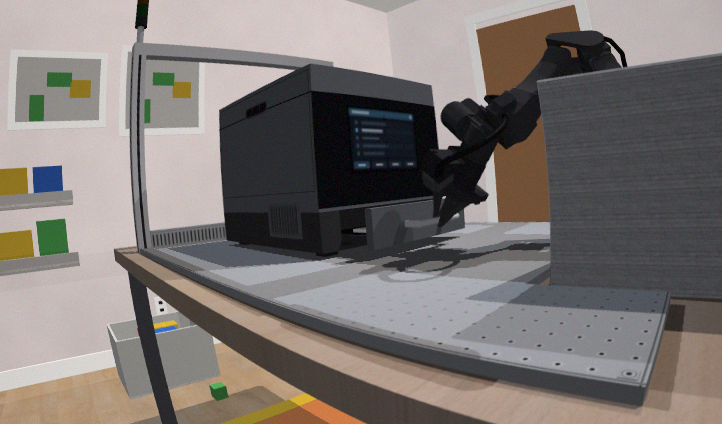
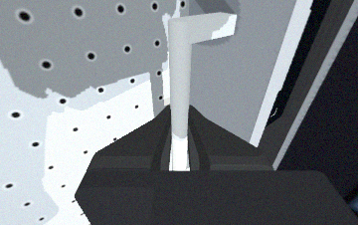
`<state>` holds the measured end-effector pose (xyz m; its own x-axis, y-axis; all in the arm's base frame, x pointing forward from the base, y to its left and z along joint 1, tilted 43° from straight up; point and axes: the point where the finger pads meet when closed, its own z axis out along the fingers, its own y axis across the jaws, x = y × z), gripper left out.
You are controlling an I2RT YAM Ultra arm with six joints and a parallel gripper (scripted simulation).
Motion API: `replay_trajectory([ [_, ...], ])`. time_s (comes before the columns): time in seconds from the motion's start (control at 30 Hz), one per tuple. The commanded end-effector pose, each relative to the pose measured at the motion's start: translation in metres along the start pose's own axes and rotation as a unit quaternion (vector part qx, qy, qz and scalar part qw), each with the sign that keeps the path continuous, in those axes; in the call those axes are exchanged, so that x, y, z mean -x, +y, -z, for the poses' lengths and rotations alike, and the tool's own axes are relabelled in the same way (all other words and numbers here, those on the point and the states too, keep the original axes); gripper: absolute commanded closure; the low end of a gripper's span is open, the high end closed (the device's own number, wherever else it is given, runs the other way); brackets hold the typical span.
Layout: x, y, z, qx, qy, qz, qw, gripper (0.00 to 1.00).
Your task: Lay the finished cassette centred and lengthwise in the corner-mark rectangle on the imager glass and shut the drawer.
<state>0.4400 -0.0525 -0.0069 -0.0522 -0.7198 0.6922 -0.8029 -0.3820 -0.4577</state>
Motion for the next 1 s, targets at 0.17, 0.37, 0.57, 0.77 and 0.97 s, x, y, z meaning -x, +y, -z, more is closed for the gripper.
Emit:
replay_trajectory([
  [0.17, 0.002, -0.017, -0.009, -0.011, -0.006, -0.002, 1.000, 1.00],
  [0.37, 0.001, -0.024, -0.014, -0.013, -0.004, -0.005, 1.000, 1.00],
  [0.57, 0.003, -0.030, -0.013, -0.018, -0.005, -0.005, 1.000, 1.00],
  [0.77, 0.007, -0.013, -0.017, -0.051, -0.009, 0.006, 0.999, 1.00],
  [0.97, 0.000, -0.037, -0.022, -0.078, -0.002, -0.007, 0.997, 1.00],
])
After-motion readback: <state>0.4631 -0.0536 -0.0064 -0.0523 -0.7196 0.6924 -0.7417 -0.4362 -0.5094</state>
